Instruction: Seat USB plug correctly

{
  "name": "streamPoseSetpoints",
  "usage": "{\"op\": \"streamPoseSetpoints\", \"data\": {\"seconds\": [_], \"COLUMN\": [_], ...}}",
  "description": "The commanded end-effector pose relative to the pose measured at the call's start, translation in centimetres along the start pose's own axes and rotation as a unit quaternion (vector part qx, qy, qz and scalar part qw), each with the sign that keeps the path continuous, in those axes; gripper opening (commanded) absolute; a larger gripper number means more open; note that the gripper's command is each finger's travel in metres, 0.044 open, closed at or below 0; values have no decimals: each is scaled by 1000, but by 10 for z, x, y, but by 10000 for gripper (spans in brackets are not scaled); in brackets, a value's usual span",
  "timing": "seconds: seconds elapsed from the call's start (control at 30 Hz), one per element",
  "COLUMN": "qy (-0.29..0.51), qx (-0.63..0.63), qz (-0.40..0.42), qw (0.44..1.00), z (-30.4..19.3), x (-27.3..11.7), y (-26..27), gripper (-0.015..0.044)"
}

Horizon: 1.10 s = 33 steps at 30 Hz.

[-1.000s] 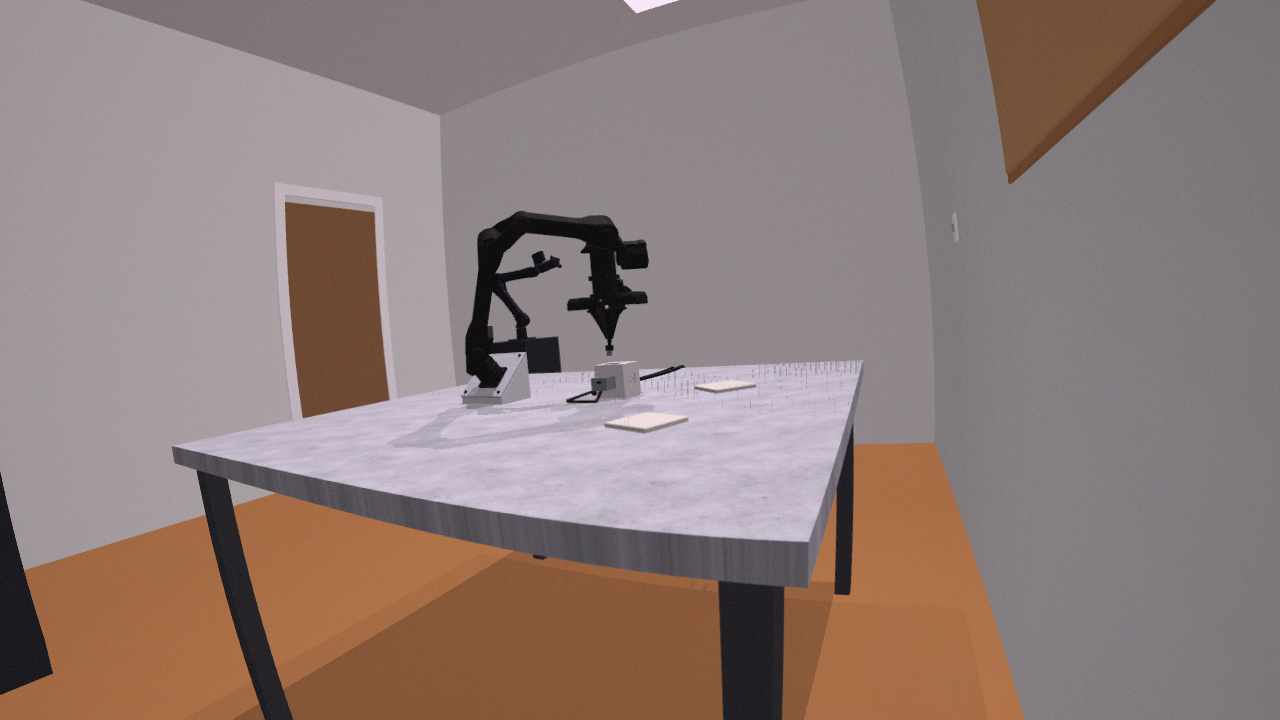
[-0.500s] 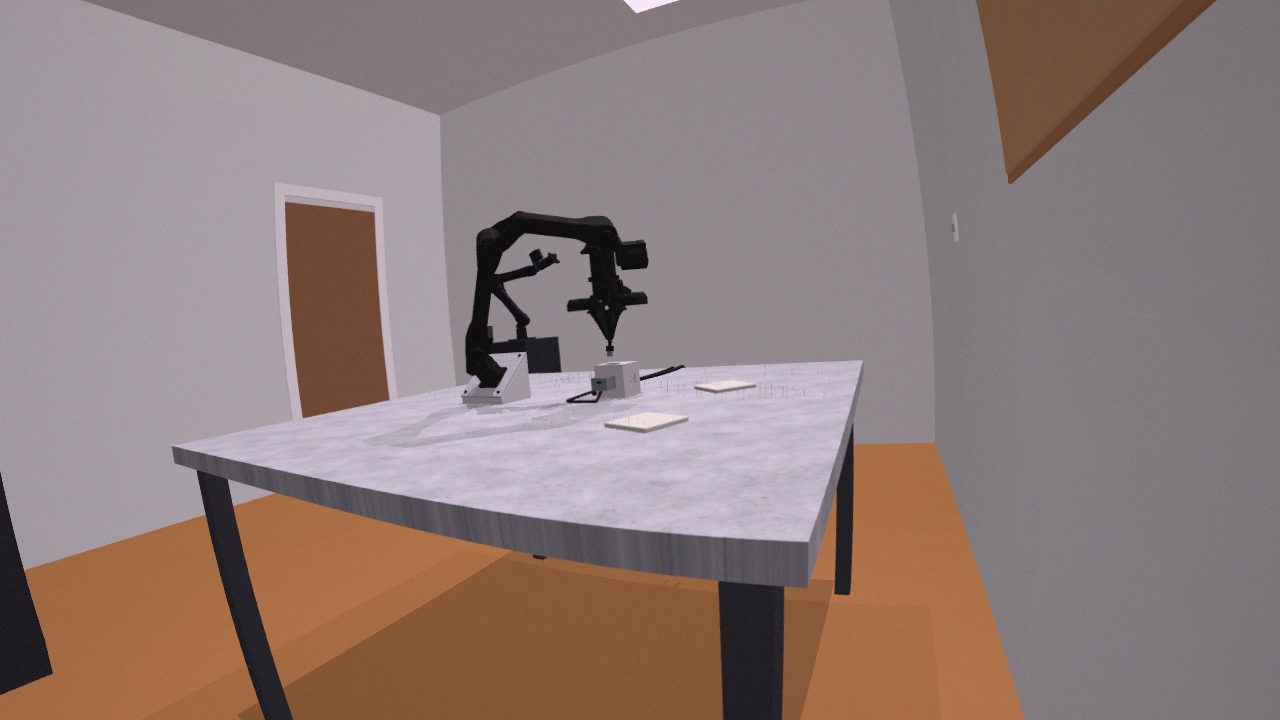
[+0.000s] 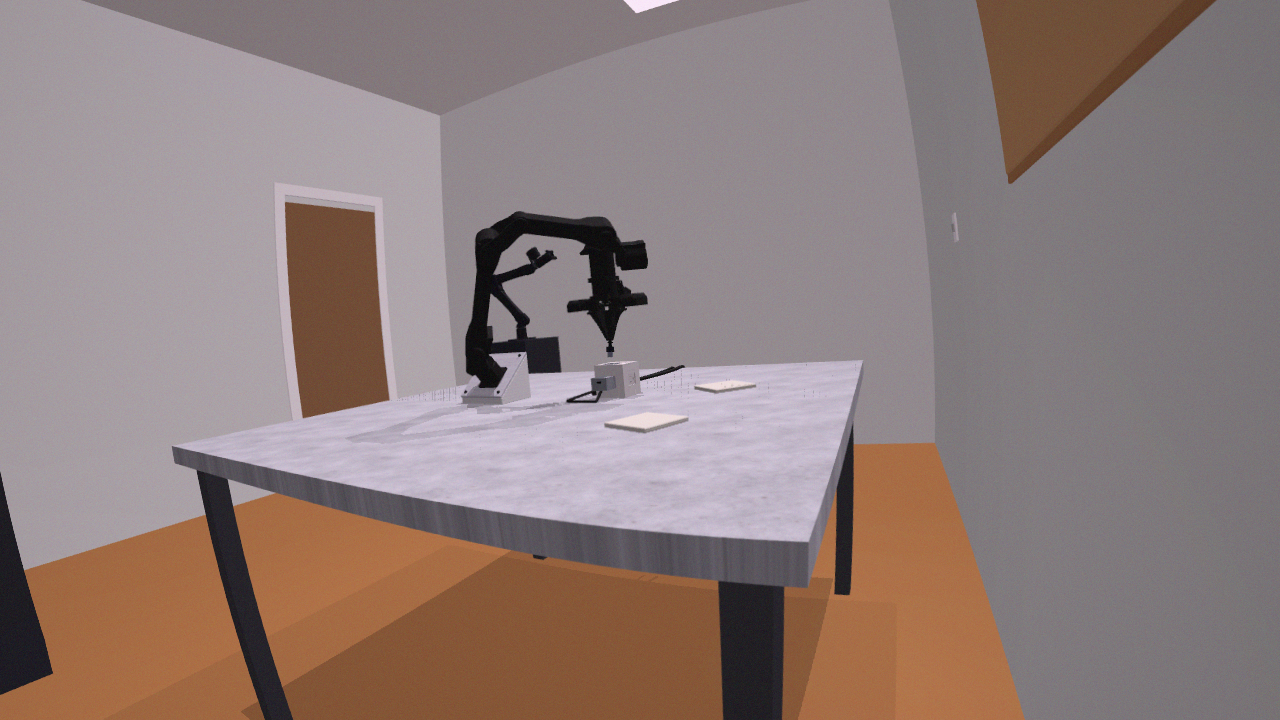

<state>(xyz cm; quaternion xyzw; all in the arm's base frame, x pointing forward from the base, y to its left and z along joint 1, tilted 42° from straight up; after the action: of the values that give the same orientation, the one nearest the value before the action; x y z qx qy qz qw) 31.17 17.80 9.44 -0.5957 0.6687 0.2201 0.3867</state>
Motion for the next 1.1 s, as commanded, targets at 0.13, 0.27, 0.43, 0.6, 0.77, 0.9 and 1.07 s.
{"op": "streamPoseSetpoints", "data": {"seconds": [0.13,0.27,0.43,0.6,0.77,0.9,1.07], "qy": [-5,-7,-10,-12,-15,-17,-19], "qx": [-3,-3,-4,-4,-5,-5,-6], "qz": [2,3,3,4,5,5,6], "qw": [1000,1000,1000,1000,1000,1000,1000], "z": [-1,-1,-1,-1,-2,-2,-2], "x": [1,2,2,3,3,4,4], "y": [0,0,0,0,0,0,0], "gripper": [0,0,0,0,0,0,0]}}
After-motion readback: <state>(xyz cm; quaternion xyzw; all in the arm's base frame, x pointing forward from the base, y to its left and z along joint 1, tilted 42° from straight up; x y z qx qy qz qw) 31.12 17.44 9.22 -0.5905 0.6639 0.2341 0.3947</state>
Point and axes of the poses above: the point midway between the two fingers, 35 mm back from their tips, its own x axis out along the fingers, its own y axis across the jaws, z = x × y, the point moved 8 cm from there along -x, back along the fingers, and after that the axes turned 14 degrees about x, right-handed, at the moved point
